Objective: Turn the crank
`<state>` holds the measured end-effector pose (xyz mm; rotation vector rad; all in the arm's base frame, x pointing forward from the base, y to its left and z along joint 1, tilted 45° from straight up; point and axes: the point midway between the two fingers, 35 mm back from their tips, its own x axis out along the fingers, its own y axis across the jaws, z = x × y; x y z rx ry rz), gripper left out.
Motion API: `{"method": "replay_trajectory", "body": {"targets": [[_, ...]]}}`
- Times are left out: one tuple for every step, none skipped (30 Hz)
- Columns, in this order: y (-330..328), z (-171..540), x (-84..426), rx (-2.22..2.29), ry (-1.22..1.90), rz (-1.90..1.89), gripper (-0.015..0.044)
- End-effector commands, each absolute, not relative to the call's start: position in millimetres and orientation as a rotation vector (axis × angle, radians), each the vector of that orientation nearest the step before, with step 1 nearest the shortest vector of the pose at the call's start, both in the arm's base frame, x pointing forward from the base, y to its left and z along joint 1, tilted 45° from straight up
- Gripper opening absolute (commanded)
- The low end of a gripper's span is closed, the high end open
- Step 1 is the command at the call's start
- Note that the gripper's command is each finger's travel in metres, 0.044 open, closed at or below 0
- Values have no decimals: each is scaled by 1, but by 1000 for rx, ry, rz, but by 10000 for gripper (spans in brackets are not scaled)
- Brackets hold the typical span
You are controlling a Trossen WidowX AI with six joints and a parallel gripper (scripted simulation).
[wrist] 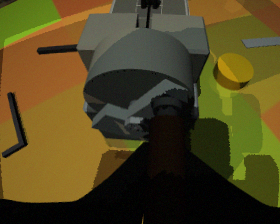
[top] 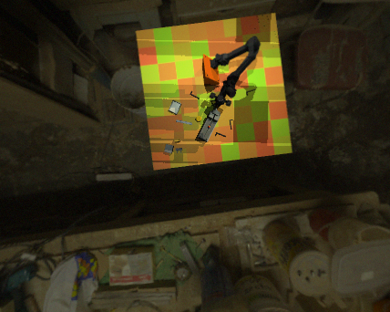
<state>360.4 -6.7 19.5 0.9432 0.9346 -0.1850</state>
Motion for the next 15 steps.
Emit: {"method": "replay_trajectory", "body": {"targets": [[-8,11,356,941,951,-201,0],[-8,11,356,941,951,-201,0],[-8,10,356,941,951,-201,0],[-8,10,356,941,951,-201,0],[-7,9,356,941,951,-201,0],[-7,9,356,941,951,-201,0],[-7,8,356,941,951,-201,0],[-7,8,355,941,951,-201,0],[-7,7,355,941,951,-201,0],[-7,7,355,941,951,-201,0],[-6,6,355,941,951,-201,0],[-6,6,355,941,951,-201,0],[-6,5,355,941,951,-201,0],[-6,4,354,941,951,-201,0],[-5,4,354,941,951,-201,0]]}}
